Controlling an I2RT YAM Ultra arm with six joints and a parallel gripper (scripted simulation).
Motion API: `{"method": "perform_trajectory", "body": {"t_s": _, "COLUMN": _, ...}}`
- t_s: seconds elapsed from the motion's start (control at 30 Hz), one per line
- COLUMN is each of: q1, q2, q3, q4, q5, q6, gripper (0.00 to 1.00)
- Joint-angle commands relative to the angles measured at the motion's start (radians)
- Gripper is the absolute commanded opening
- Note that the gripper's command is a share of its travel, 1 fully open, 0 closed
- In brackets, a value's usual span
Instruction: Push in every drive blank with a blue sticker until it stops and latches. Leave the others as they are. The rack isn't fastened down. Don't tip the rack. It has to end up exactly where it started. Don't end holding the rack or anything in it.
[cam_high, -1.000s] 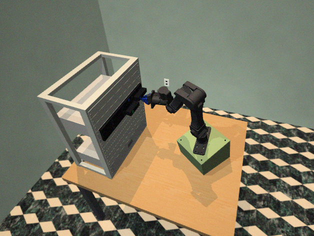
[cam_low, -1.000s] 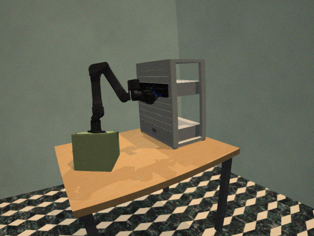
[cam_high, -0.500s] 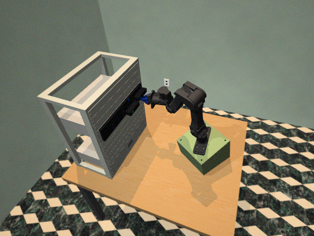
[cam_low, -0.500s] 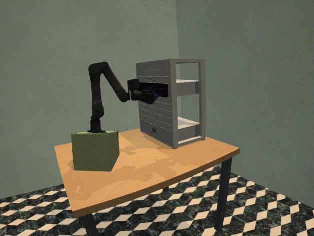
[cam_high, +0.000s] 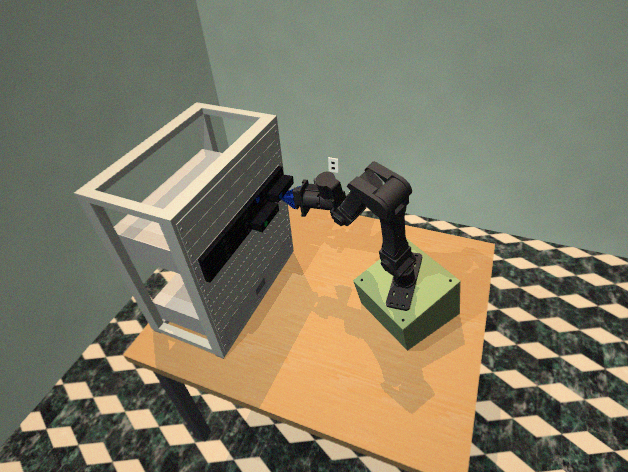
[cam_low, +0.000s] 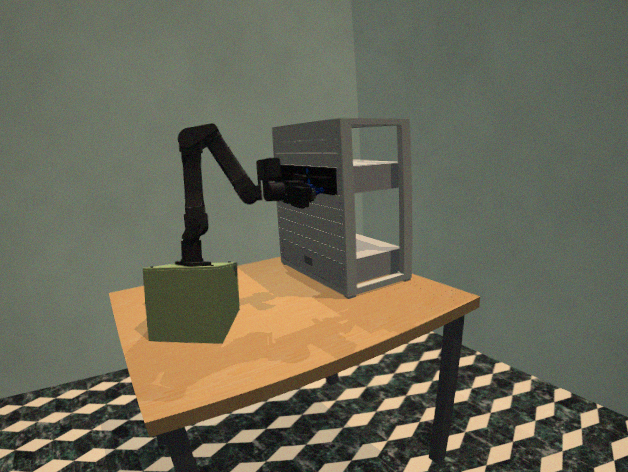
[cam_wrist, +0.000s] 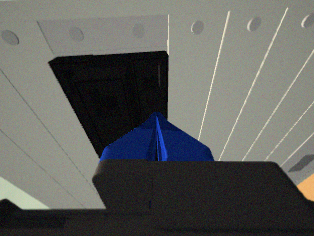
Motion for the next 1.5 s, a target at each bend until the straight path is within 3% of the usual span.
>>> {"method": "perform_trajectory", "body": {"t_s": 0.0, "q1": -0.026, "q2": 0.008, "q3": 0.068, "q4": 0.044, "q5": 0.069, "q6": -0.011, "gripper": 0.00}}
{"method": "perform_trajectory", "body": {"t_s": 1.47, "q1": -0.029, "q2": 0.012, "q3": 0.087, "q4": 0.029, "q5": 0.066, "q6": -0.010, "gripper": 0.00}}
